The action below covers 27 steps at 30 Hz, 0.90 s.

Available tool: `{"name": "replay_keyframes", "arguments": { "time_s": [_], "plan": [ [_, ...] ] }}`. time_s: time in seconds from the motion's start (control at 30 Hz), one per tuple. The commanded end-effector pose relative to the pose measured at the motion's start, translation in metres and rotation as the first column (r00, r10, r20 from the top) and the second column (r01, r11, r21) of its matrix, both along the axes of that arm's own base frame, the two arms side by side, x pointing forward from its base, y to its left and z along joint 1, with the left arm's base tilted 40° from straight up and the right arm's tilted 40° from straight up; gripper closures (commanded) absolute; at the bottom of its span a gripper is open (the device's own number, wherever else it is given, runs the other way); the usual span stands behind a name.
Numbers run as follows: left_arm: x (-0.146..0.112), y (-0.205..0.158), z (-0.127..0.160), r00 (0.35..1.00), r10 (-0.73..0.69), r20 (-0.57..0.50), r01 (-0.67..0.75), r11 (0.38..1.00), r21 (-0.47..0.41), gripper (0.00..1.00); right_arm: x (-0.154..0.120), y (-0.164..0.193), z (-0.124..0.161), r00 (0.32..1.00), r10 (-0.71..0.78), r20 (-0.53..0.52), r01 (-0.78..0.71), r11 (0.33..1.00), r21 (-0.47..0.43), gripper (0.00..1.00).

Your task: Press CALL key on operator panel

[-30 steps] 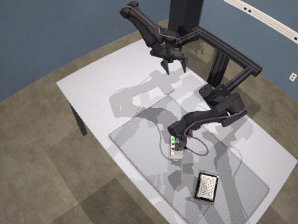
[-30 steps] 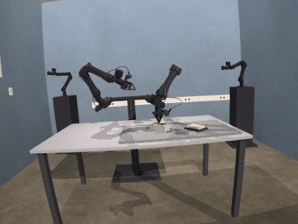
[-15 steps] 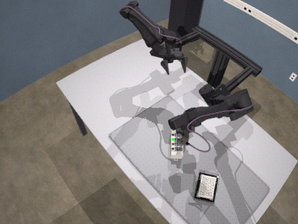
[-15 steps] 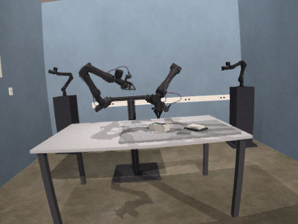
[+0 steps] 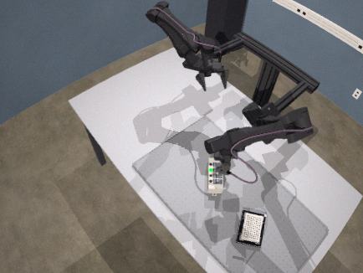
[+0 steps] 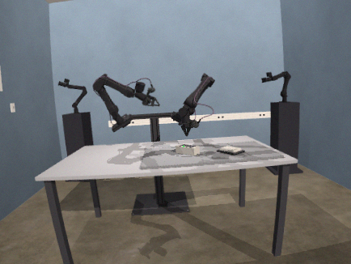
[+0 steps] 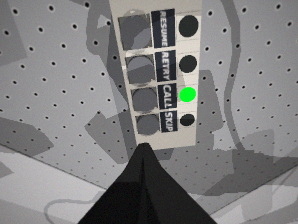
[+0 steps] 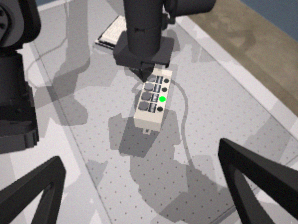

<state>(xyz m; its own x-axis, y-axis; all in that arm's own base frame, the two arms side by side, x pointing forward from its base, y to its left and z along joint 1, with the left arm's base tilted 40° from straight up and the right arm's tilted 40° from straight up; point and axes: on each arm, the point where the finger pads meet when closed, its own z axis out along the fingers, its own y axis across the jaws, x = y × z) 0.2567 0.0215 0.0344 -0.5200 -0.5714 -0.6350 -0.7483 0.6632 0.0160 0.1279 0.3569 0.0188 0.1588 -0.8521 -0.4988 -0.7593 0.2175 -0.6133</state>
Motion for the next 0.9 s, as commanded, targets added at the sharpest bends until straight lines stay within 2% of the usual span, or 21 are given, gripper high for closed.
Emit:
{"name": "replay_keyframes", "arguments": {
  "time_s": [0.0,0.87],
  "plan": [
    [0.006,-0.0061,0.0134,0.999,-0.008,0.039,0.008,1.0,-0.001,1.0,-0.0041,0.0041,0.0029,1.0,0.02,-0.004,-0.02,1.0,0.009,0.0],
    [0.0016,-0.0041,0.0073,1.0,-0.004,0.017,0.004,1.0,-0.001,1.0,-0.0041,0.0041,0.0029,1.0,0.02,-0.004,-0.02,1.0,0.009,0.0]
  ]
}}
